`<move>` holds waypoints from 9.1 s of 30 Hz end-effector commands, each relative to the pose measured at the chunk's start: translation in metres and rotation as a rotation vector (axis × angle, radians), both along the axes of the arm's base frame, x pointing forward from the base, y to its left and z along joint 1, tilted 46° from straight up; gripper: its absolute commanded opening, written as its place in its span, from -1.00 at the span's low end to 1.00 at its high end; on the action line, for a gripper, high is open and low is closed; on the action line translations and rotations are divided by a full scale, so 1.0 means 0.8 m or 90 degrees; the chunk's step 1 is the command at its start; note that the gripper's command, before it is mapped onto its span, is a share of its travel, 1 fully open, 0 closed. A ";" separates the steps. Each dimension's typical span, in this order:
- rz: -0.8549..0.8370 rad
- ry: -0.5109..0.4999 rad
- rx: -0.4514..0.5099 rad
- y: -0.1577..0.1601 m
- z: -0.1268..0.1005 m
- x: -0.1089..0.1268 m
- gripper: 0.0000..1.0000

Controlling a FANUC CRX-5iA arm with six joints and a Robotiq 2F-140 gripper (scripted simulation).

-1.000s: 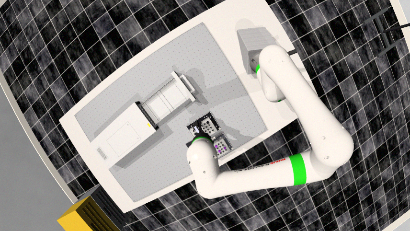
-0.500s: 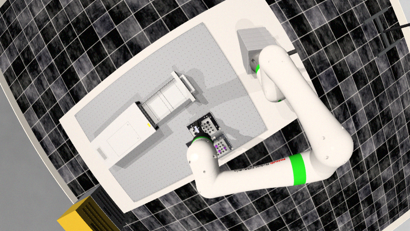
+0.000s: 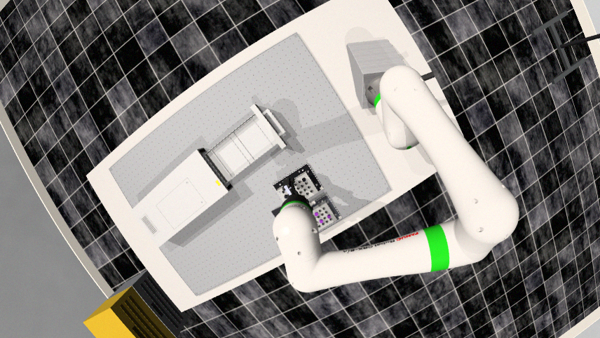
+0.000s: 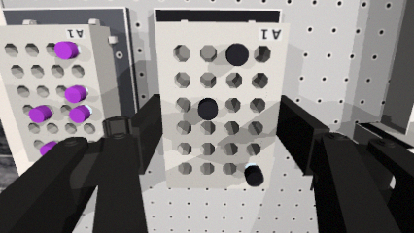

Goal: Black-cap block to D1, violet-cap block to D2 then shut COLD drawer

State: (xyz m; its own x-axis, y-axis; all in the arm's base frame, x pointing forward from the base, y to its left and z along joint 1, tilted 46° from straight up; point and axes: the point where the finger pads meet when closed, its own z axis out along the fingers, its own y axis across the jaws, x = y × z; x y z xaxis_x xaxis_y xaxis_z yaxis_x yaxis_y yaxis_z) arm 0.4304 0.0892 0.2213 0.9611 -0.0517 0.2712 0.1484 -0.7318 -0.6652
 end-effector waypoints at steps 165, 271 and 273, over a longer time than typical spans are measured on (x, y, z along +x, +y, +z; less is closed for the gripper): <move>-0.001 -0.001 -0.001 0.012 -0.012 0.005 -0.80; -0.001 -0.001 -0.001 0.025 -0.026 0.009 -0.80; -0.001 -0.001 -0.001 0.025 -0.026 0.009 -0.80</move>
